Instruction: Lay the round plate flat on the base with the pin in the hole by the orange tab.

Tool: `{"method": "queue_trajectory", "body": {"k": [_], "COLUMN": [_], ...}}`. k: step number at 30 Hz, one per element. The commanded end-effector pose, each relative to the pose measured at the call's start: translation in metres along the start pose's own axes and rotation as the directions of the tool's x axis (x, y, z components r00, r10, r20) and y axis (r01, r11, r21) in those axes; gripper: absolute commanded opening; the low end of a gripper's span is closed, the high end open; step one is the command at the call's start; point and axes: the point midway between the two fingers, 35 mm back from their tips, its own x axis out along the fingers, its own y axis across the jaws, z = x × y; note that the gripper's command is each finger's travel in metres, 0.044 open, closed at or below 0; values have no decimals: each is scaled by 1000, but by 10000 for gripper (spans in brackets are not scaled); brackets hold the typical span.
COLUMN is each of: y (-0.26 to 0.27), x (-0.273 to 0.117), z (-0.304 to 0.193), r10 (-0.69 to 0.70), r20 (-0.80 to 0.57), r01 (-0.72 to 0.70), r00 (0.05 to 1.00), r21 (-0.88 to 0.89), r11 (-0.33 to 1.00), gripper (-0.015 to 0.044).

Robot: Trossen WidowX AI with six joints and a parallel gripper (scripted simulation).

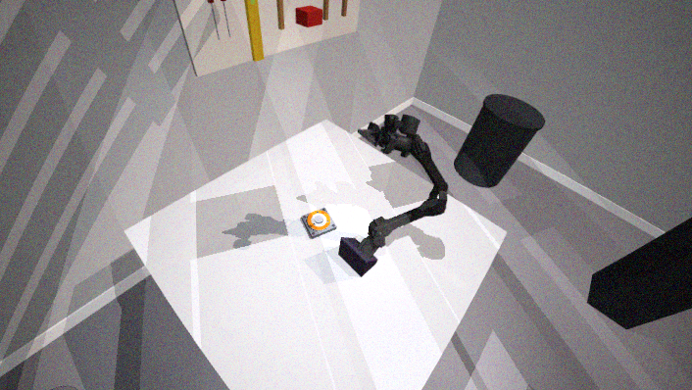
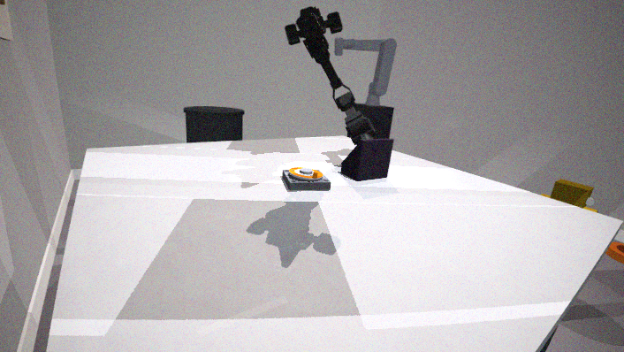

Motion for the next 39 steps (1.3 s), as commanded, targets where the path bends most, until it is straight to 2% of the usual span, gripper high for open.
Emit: {"method": "queue_trajectory", "body": {"k": [1,3,6,11,13,16,19,21,27,31,39], "y": [-18,-28,-33,-47,-49,-57,-63,-64,-72,-76,-84], "x": [45,69,86,113,113,111,100,97,64,64,57], "z": [-48,-84,-115,-211,-223,-274,-322,-330,-396,-402,-423], "r10": [-59,-94,-112,-168,-176,-210,-245,-253,-327,-337,-338], "r20": [-224,-372,-480,-767,-797,-900,-957,-961,-909,-893,-894], "r01": [92,182,245,477,511,639,733,745,753,744,744], "r00": [973,923,870,619,577,381,158,113,-259,-296,-296], "r21": [141,208,226,198,184,93,-53,-86,-403,-437,-437], "r11": [986,961,943,856,840,763,678,661,520,505,505], "gripper": [0,0,0,0,0,0,0,0,0,0,0]}}
